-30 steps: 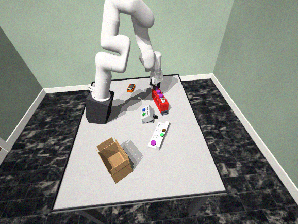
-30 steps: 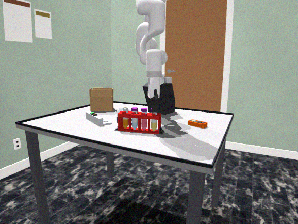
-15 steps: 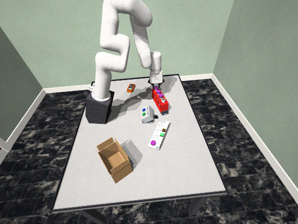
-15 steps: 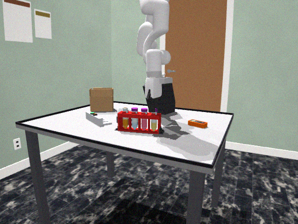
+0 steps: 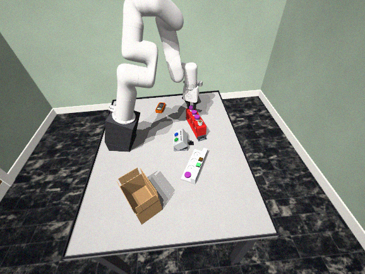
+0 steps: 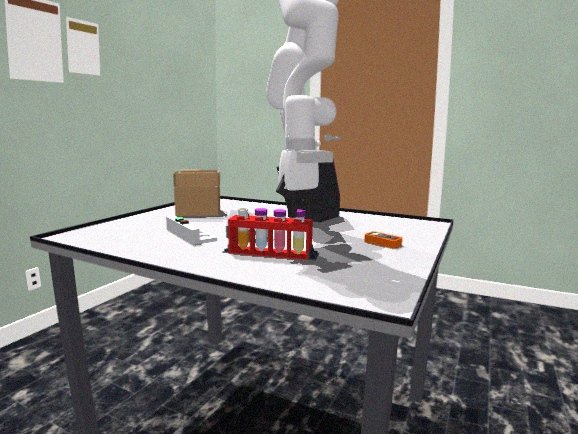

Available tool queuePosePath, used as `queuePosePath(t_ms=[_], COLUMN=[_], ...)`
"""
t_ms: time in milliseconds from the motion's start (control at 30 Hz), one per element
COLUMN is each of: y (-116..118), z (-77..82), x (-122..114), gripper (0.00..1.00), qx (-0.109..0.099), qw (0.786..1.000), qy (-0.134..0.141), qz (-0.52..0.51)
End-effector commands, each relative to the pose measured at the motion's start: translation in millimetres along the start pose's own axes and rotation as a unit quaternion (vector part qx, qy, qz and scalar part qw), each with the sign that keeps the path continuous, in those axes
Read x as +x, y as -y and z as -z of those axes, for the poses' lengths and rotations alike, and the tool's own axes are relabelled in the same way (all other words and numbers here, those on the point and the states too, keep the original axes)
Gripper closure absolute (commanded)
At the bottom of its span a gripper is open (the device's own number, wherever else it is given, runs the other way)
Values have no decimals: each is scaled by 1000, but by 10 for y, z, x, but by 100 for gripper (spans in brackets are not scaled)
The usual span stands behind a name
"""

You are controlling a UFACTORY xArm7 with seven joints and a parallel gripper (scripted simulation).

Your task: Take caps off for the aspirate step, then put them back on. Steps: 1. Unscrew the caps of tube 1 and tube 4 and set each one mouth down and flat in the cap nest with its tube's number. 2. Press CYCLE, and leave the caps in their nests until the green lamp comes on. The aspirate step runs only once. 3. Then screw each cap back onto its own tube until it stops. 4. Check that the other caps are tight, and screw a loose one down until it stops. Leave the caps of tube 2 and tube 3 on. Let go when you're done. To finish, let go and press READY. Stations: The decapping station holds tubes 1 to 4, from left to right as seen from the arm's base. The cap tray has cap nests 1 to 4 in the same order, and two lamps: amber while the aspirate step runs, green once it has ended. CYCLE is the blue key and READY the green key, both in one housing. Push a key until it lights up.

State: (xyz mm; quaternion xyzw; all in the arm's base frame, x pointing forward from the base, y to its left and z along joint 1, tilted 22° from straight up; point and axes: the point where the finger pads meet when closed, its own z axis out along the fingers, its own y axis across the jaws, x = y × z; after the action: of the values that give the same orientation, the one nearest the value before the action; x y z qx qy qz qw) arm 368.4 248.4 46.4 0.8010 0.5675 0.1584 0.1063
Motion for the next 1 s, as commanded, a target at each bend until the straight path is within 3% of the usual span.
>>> queuePosePath(t_ms=[0, 300, 500, 767, 833, 967], y=[-6, -6, -6, -6, -6, -6], z=[5, 5, 11, 10, 10, 10], x=[9, 9, 9, 10, 10, 9], gripper=[54, 54, 54, 54, 54, 54], qx=[-1, -1, -1, 0, 0, 0], qw=[1000, 1000, 993, 962, 962, 937], qy=[2, 2, 2, 2, 2, 2], qz=[-3, -3, 117, 273, 273, 349])
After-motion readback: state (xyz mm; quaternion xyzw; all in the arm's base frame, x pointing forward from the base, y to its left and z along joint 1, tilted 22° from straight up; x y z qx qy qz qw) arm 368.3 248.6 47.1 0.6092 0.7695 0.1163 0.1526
